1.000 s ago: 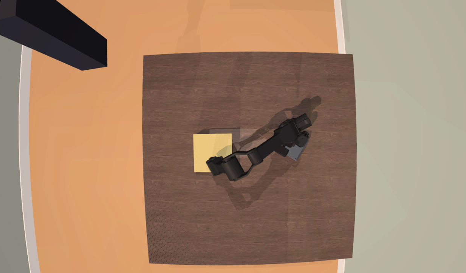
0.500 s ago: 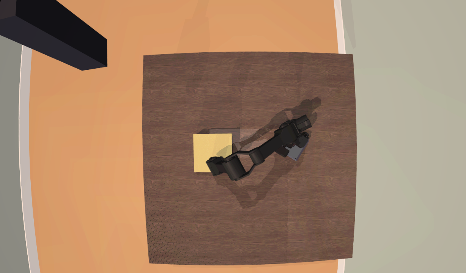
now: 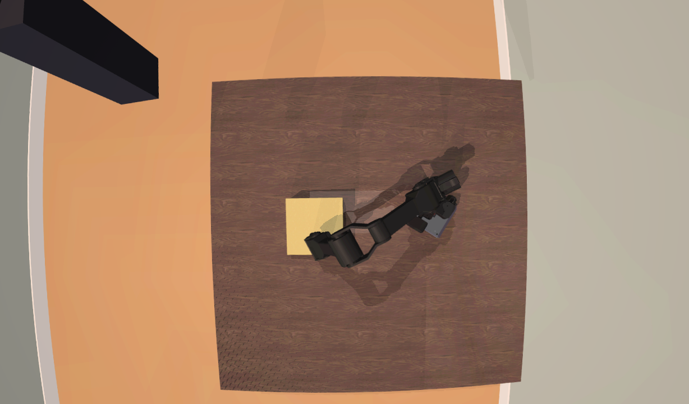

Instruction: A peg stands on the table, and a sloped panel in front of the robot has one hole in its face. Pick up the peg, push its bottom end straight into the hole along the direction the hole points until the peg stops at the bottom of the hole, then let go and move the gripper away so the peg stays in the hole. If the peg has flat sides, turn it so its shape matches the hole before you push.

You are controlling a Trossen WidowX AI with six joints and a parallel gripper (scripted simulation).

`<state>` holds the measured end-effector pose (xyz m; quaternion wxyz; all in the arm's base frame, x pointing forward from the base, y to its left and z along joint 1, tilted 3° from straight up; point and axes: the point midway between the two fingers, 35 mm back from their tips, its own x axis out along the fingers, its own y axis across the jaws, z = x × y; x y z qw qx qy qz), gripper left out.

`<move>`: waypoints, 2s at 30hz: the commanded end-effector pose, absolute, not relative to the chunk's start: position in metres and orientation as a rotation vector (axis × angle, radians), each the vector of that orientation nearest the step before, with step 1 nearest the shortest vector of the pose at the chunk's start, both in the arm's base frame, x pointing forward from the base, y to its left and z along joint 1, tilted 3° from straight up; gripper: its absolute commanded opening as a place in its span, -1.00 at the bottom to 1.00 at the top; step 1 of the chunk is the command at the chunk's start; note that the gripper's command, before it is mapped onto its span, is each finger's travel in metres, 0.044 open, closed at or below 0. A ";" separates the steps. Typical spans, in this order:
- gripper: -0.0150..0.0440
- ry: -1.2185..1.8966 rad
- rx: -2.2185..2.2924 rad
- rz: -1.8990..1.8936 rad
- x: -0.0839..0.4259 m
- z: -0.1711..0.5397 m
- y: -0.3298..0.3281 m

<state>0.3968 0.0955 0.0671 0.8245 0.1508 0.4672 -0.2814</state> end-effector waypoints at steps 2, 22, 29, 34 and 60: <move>-0.49 0.993 0.322 -0.598 0.397 0.065 0.095; -0.49 0.992 0.321 -0.598 0.402 0.053 0.091; -0.49 0.992 0.321 -0.598 0.404 0.049 0.090; -0.49 0.992 0.321 -0.599 0.405 0.046 0.089; -0.49 0.992 0.321 -0.599 0.410 0.036 0.085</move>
